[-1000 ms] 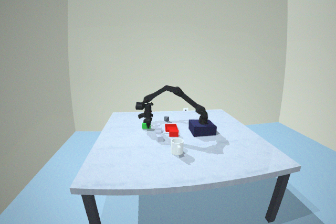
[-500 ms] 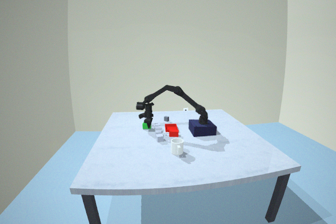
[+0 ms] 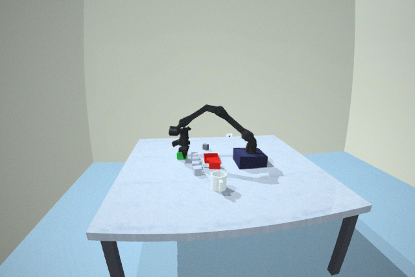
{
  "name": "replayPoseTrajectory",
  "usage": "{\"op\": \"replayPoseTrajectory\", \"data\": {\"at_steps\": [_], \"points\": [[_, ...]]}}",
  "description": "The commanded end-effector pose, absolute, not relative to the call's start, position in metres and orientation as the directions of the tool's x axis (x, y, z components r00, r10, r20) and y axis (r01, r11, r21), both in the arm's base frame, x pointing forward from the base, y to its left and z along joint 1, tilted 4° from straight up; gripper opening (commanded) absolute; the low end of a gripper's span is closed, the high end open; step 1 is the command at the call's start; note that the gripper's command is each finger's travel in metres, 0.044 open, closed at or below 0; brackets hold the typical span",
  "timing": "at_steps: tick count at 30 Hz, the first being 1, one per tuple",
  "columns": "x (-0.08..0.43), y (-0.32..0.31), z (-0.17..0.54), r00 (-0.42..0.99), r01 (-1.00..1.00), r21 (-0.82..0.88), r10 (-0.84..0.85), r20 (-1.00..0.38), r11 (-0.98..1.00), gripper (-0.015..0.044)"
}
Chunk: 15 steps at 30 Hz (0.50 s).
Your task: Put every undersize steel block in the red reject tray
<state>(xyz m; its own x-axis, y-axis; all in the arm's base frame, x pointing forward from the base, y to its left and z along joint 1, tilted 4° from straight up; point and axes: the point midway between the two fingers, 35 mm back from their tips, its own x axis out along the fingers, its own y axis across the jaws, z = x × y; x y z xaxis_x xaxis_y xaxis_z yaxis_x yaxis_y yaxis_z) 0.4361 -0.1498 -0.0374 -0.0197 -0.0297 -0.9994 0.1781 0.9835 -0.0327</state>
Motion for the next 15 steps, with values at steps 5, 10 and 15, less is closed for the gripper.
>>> {"op": "replayPoseTrajectory", "data": {"at_steps": [5, 10, 15], "points": [[0.4335, -0.1494, -0.0359, -0.016, 0.173, -0.033, -0.031, -0.999, 0.984, 0.0000], [0.4320, -0.1491, -0.0362, -0.016, 0.173, -0.033, -0.031, -0.999, 0.984, 0.0000], [0.4308, -0.1489, -0.0361, -0.016, 0.173, -0.033, -0.031, -0.999, 0.984, 0.0000]]}}
